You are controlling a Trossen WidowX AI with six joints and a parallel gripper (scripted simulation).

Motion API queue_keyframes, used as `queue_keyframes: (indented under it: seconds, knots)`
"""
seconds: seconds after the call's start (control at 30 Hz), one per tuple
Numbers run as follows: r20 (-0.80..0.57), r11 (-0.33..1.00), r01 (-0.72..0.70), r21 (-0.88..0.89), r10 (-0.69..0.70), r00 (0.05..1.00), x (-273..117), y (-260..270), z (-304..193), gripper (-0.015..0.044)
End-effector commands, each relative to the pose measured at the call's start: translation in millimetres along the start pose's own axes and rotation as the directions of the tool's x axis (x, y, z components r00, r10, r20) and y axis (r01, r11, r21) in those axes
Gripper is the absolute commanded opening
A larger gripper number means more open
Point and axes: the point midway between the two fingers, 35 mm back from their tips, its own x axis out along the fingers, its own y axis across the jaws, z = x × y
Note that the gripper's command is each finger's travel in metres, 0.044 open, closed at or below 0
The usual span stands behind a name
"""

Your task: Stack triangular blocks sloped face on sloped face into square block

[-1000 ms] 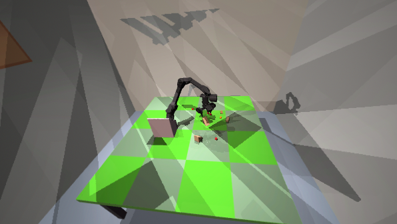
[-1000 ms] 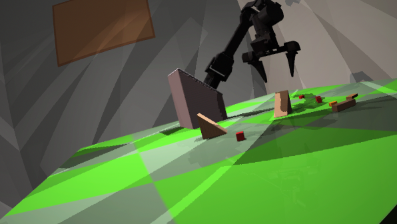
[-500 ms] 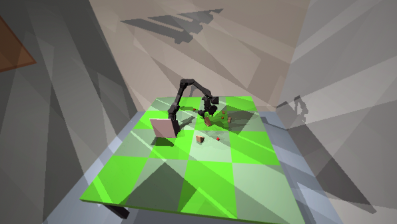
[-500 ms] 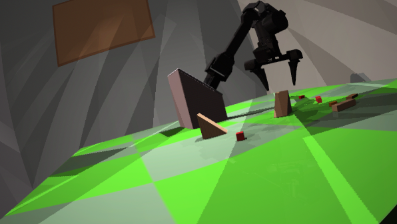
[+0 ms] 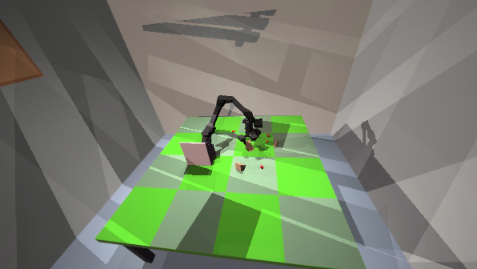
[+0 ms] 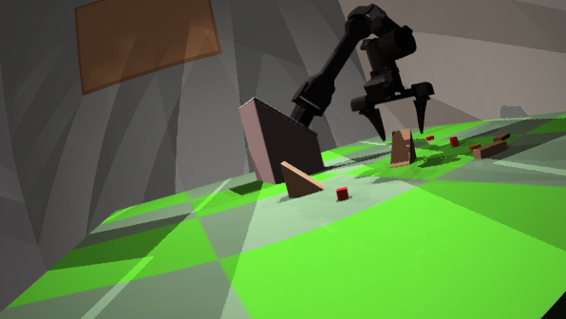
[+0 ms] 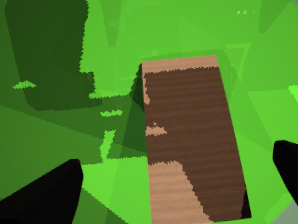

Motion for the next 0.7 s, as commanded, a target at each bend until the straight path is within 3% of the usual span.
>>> queue_keyframes:
  seconds: [0.0,0.67]
  knots:
    - [-0.005,1.000,0.001,0.007,-0.001,1.000,7,-2,-1,0.0440]
    - [-0.009,1.000,-0.002,0.006,0.002,1.000,39,-7,-6,0.0440]
